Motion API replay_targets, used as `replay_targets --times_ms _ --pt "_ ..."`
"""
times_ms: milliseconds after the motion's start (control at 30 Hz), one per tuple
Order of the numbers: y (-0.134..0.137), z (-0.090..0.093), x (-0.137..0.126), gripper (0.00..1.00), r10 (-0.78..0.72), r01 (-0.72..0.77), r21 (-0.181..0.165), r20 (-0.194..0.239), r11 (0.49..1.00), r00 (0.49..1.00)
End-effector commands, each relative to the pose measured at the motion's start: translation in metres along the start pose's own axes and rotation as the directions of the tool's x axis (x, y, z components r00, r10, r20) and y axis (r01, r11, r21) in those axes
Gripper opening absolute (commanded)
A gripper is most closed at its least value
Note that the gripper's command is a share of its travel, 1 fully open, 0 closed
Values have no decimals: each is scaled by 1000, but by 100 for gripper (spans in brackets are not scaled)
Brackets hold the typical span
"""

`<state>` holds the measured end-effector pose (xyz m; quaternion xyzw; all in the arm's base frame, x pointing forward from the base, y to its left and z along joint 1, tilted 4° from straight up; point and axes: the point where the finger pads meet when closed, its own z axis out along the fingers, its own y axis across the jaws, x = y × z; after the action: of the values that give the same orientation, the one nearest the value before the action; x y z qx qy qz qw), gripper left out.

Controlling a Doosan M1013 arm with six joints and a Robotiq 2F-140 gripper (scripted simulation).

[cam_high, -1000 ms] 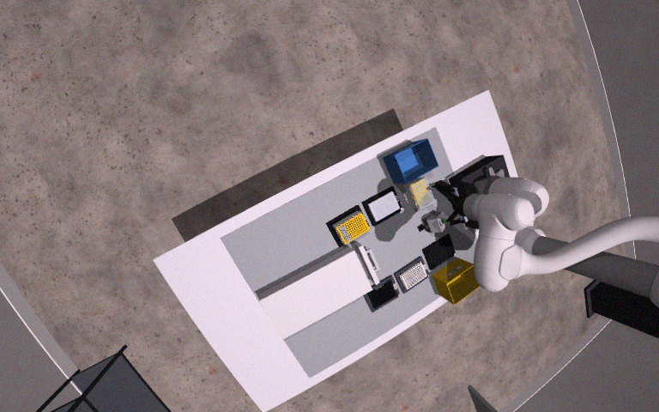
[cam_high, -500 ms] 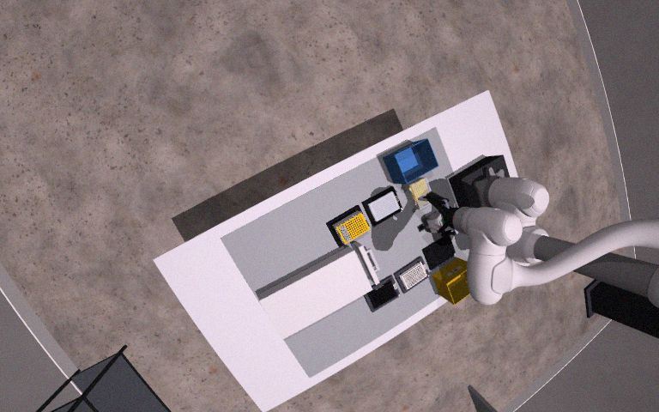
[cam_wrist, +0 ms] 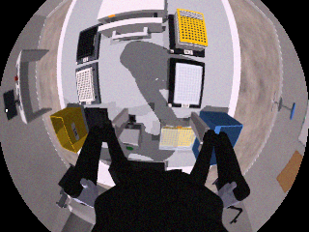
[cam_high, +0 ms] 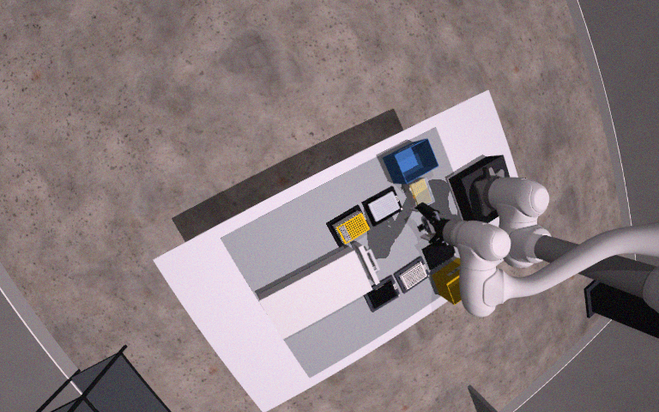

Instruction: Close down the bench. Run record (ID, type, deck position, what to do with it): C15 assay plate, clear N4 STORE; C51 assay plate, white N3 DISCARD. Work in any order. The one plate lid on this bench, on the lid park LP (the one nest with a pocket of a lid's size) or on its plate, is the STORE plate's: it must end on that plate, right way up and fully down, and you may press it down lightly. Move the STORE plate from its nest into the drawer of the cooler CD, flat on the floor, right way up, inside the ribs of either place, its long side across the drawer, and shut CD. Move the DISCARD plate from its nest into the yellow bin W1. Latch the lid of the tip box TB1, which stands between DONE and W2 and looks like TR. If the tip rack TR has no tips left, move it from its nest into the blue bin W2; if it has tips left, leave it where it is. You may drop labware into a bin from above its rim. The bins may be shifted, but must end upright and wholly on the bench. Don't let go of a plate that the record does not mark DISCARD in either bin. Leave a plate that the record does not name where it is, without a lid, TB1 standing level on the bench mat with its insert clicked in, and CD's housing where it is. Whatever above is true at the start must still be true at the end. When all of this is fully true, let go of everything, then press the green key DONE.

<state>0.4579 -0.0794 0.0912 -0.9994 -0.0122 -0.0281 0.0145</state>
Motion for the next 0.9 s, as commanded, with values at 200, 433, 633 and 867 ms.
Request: replay_targets --times_ms 200,433,633,867 --pt "-14 4 29 87 0 0 0 0 1000 1000" --pt "-26 7 54 87 0 0 0 0 1000 1000" --pt "-32 9 69 87 0 0 0 0 1000 1000" --pt "-44 12 94 87 0 0 0 0 1000 1000"
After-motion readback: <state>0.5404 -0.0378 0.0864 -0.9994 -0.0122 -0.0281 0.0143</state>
